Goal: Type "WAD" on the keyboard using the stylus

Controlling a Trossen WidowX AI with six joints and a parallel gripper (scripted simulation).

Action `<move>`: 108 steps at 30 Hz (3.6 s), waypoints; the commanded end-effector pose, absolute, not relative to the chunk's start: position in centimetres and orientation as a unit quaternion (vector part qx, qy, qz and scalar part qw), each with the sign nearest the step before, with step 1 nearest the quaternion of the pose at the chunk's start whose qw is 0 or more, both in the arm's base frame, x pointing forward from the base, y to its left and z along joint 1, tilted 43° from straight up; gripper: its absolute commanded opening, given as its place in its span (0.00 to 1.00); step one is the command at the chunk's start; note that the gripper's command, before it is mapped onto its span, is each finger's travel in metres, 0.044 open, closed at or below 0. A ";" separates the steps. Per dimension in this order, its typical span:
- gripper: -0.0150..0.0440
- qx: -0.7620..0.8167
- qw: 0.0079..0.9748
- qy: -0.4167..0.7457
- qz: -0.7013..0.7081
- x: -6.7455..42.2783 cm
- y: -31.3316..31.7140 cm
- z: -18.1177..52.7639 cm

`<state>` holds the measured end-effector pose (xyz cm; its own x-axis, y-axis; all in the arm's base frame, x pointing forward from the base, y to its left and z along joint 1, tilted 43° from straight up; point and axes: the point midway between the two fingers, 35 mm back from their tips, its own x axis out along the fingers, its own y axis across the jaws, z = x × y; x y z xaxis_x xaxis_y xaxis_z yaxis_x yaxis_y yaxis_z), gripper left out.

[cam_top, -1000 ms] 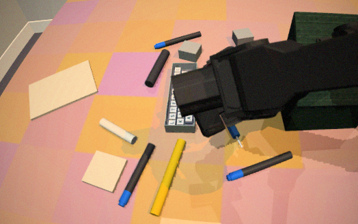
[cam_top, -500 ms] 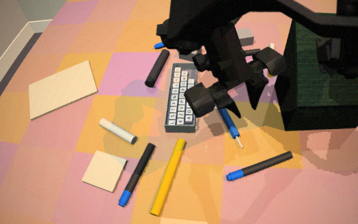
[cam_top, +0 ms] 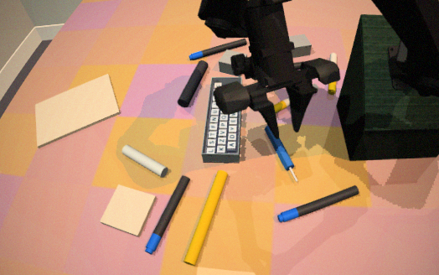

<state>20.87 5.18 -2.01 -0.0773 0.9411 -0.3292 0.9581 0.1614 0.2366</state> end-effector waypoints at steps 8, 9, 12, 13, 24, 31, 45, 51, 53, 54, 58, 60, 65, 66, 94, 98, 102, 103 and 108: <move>0.51 0.651 0.205 0.731 -0.016 21.0 5.8 -2.6; 0.51 0.651 0.205 0.731 -0.016 21.0 5.8 -2.6; 0.51 0.651 0.205 0.731 -0.016 21.0 6.0 -2.8; 0.51 0.651 0.205 0.731 -0.016 21.0 6.0 -2.8; 0.51 0.651 0.205 0.731 -0.016 21.1 6.6 -3.5; 0.51 0.651 0.205 0.731 -0.016 21.1 6.9 -3.8; 0.51 0.651 0.204 0.731 -0.016 21.3 7.6 -4.7; 0.51 0.651 0.204 0.731 -0.016 21.3 7.9 -5.0; 0.51 0.651 0.204 0.731 -0.015 21.3 8.0 -5.1; 0.51 0.651 0.204 0.731 -0.015 21.3 8.0 -5.1; 0.51 0.651 0.204 0.731 -0.015 21.3 8.2 -5.4; 0.51 0.651 0.204 0.731 -0.015 21.3 8.3 -5.5; 0.51 0.651 0.204 0.731 -0.015 21.4 8.6 -5.8; 0.51 0.651 0.204 0.731 -0.015 21.4 8.6 -5.8; 0.25 0.650 0.206 0.731 -0.015 21.4 8.9 -6.1; 0.25 0.650 0.207 0.731 -0.017 21.4 7.9 -5.2; 0.25 0.650 0.207 0.731 -0.017 21.2 6.5 -3.7; 0.25 0.650 0.207 0.731 -0.016 21.2 6.1 -3.2; 0.25 0.650 0.206 0.731 -0.015 21.1 5.6 -2.6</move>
<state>21.17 6.06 -3.14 -0.0637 0.9448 -0.3215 0.9588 0.1473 0.2429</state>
